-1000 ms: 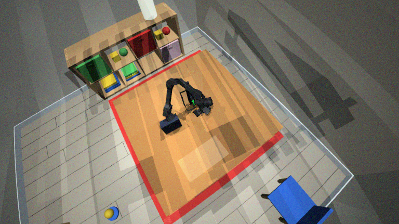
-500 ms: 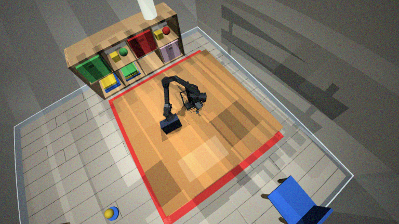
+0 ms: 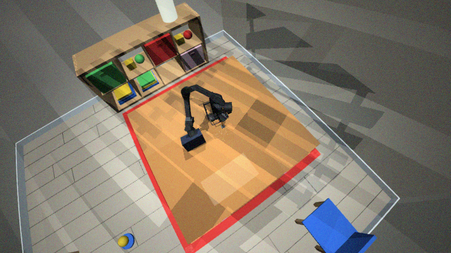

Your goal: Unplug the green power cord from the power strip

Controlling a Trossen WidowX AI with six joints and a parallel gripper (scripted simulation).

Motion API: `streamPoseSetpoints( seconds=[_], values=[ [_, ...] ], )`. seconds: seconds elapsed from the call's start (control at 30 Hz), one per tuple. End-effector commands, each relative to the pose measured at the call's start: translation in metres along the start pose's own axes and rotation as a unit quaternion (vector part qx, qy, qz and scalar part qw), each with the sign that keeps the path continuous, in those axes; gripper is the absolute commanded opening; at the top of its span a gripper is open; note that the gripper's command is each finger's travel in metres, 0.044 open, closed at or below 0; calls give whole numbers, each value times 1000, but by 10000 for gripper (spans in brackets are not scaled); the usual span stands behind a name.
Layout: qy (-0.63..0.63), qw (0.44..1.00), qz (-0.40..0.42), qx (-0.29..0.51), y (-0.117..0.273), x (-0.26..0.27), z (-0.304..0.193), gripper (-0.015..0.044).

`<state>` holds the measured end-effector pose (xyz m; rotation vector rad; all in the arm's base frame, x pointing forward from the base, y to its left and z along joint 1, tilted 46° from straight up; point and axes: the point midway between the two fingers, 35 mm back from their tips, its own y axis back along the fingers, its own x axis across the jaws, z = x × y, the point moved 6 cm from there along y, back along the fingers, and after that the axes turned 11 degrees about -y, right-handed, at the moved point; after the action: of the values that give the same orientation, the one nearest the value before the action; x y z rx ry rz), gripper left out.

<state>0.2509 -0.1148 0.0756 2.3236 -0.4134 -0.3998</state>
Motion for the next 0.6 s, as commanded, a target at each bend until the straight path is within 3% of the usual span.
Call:
streamPoseSetpoints(
  seconds=[0.0, 0.57],
  values=[
    [-3, 1000, -1, 3, -1, -2, -7, 160],
    [-3, 1000, -1, 4, -4, -6, -22, 160]
  ],
)
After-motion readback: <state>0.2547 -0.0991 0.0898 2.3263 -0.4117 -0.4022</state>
